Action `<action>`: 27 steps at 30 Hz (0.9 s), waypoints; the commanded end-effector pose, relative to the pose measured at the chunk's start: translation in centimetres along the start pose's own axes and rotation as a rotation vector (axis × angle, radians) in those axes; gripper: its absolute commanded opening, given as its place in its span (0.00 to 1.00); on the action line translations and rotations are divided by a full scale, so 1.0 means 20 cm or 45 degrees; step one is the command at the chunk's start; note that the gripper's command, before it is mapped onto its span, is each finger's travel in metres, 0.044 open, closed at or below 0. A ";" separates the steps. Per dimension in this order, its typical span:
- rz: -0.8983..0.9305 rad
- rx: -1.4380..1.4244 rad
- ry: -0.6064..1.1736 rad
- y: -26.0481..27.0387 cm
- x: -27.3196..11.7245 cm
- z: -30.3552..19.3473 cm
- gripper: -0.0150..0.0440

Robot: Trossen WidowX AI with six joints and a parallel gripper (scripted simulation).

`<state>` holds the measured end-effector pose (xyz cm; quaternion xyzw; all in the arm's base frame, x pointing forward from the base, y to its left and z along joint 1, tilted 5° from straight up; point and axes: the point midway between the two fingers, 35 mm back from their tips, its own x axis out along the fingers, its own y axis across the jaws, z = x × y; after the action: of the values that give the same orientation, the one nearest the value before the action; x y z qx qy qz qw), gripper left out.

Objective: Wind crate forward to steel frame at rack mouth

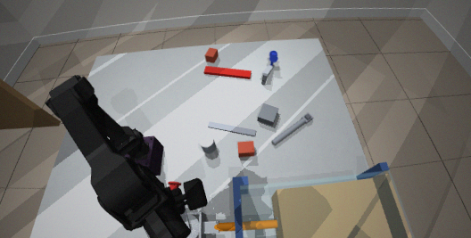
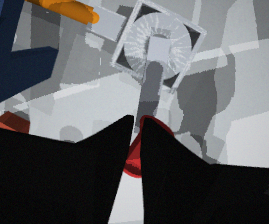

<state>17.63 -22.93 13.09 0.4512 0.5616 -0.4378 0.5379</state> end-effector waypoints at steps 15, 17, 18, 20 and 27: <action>-0.024 0.449 0.022 -0.07 0.11 -0.29 1.00; -0.024 0.449 0.022 -0.07 0.13 -0.29 1.00; -0.024 0.449 0.022 -0.07 0.13 -0.29 1.00; -0.024 0.449 0.022 -0.07 0.15 -0.29 1.00; -0.024 0.449 0.021 -0.07 0.21 -0.29 1.00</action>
<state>15.15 -17.61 9.85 0.5370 0.4819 -0.5294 0.4462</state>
